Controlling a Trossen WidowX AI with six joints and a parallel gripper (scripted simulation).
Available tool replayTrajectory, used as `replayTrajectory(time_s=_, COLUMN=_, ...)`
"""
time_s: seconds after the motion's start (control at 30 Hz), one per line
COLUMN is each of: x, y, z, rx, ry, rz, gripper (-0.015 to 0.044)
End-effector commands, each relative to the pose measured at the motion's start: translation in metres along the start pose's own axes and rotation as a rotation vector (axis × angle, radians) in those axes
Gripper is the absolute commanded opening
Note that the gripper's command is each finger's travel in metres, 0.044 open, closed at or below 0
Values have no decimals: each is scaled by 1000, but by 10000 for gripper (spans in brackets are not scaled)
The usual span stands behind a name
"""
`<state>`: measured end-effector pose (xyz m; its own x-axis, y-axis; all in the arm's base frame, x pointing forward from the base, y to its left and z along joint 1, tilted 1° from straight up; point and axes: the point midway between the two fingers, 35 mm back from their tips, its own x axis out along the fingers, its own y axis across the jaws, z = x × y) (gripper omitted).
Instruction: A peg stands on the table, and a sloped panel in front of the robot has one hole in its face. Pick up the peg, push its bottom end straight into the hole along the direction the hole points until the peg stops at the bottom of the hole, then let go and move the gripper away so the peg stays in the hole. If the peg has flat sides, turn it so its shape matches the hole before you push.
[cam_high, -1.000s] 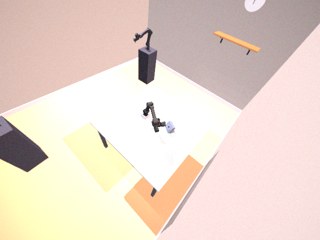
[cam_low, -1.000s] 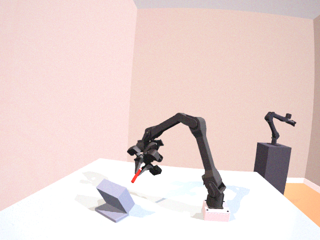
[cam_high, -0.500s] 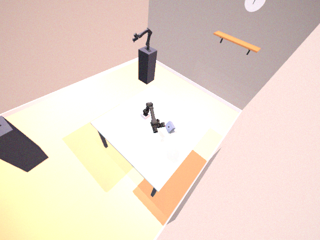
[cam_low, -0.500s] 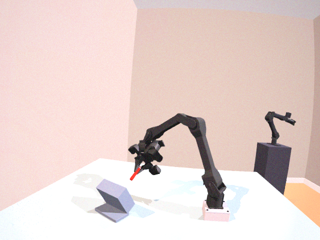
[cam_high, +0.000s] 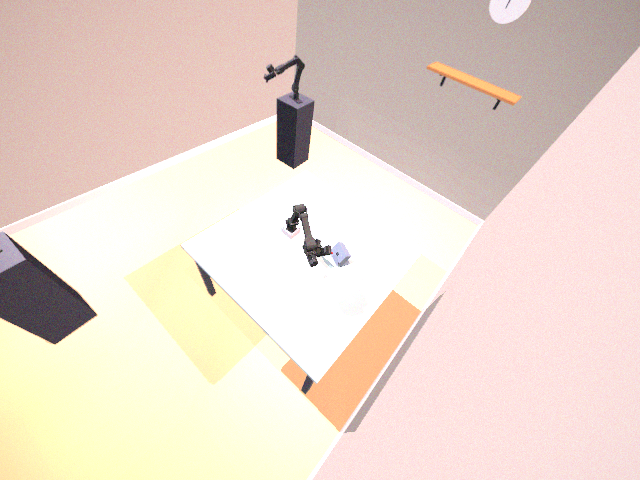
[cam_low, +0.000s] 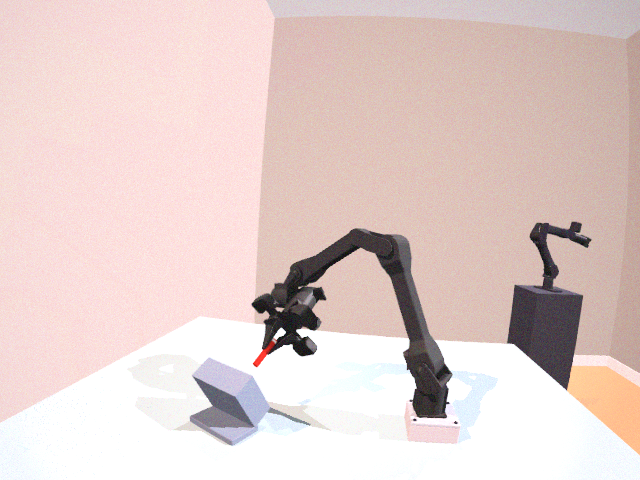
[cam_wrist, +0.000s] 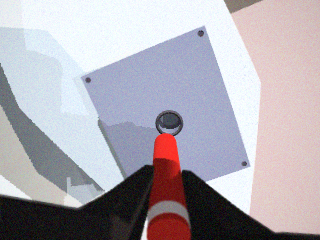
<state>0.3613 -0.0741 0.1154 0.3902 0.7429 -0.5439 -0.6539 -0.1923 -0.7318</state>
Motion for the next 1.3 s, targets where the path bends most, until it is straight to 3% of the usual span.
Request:
replayTrajectory(time_s=0.0, x=6, y=-1, z=0, rx=1, ry=0, rz=-11, gripper=0)
replayTrajectory(time_s=1.27, x=47, y=-2, z=-1, rx=-1, ry=1, rz=-35, gripper=0)
